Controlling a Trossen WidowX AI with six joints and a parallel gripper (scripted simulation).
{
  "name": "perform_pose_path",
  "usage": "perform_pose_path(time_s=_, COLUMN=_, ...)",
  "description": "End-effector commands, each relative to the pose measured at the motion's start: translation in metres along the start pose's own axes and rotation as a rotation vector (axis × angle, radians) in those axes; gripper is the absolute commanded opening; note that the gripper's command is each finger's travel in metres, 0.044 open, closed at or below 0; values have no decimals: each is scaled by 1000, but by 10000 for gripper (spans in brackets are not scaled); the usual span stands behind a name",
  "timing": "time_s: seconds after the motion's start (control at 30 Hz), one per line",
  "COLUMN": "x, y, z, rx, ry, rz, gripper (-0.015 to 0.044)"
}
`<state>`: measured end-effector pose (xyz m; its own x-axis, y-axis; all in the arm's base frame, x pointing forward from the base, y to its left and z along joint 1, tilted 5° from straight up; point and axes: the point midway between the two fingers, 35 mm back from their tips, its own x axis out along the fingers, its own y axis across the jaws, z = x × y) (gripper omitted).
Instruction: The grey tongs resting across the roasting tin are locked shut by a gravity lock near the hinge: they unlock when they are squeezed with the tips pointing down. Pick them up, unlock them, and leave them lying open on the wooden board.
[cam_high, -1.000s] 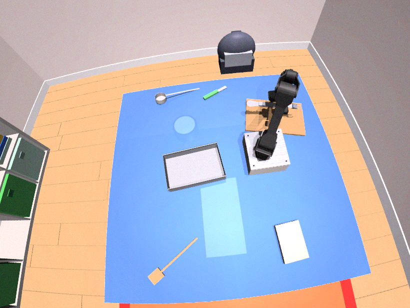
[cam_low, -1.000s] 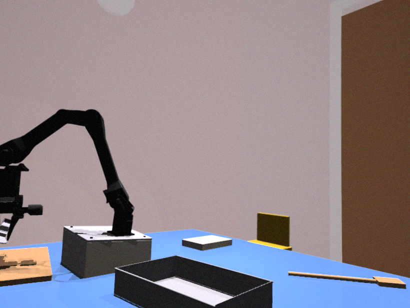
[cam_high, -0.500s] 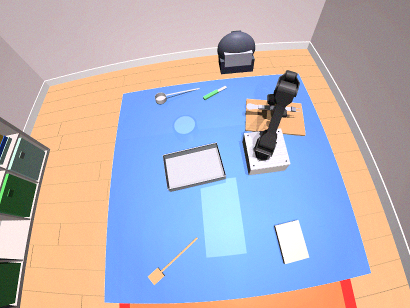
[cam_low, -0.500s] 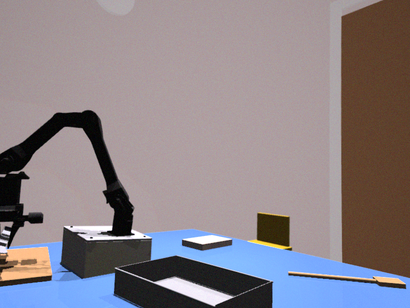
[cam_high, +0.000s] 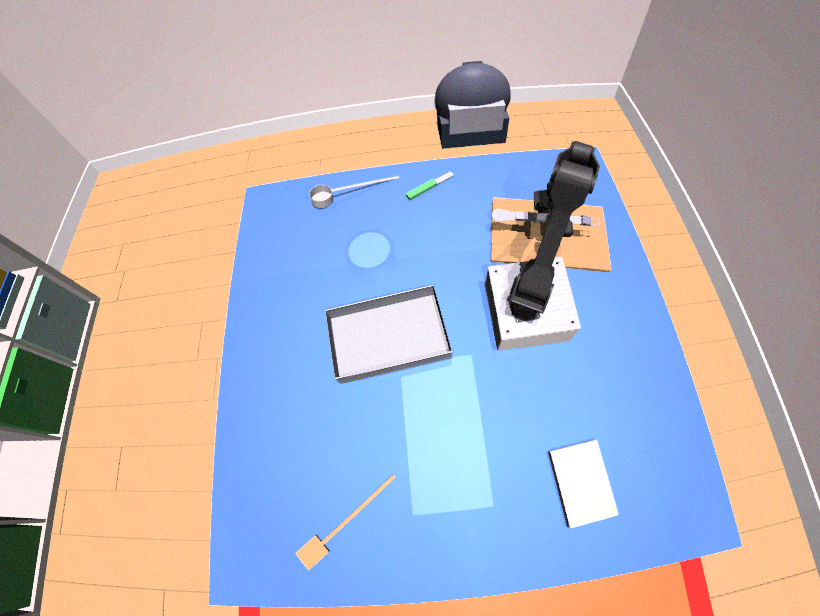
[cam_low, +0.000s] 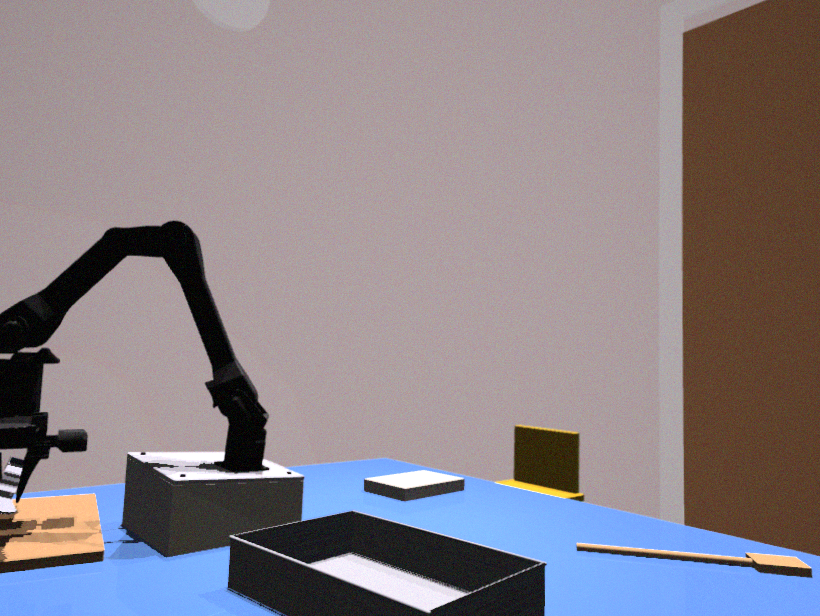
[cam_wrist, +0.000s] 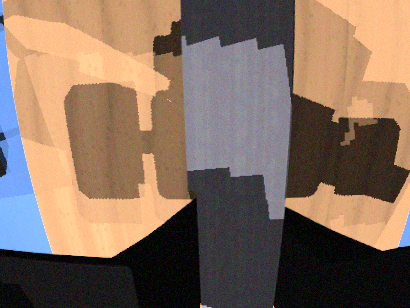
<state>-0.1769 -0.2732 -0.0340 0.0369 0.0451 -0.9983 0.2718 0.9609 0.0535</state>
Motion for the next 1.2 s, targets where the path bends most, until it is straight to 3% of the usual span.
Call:
perform_pose_path(time_s=0.0, x=0, y=0, z=0, rx=0, ry=0, rz=0, gripper=113)
perform_pose_path(time_s=0.43, x=0, y=0, z=0, rx=0, ry=0, rz=0, gripper=440)
perform_pose_path(time_s=0.63, x=-25, y=20, z=-6, rx=1, ry=0, rz=0, gripper=440)
perform_pose_path(time_s=0.97, x=-101, y=122, z=-6, rx=-2, ry=-2, rz=5, gripper=440)
perform_pose_path(time_s=1.17, x=-113, y=150, z=-1, rx=-2, ry=-2, rz=7, gripper=440)
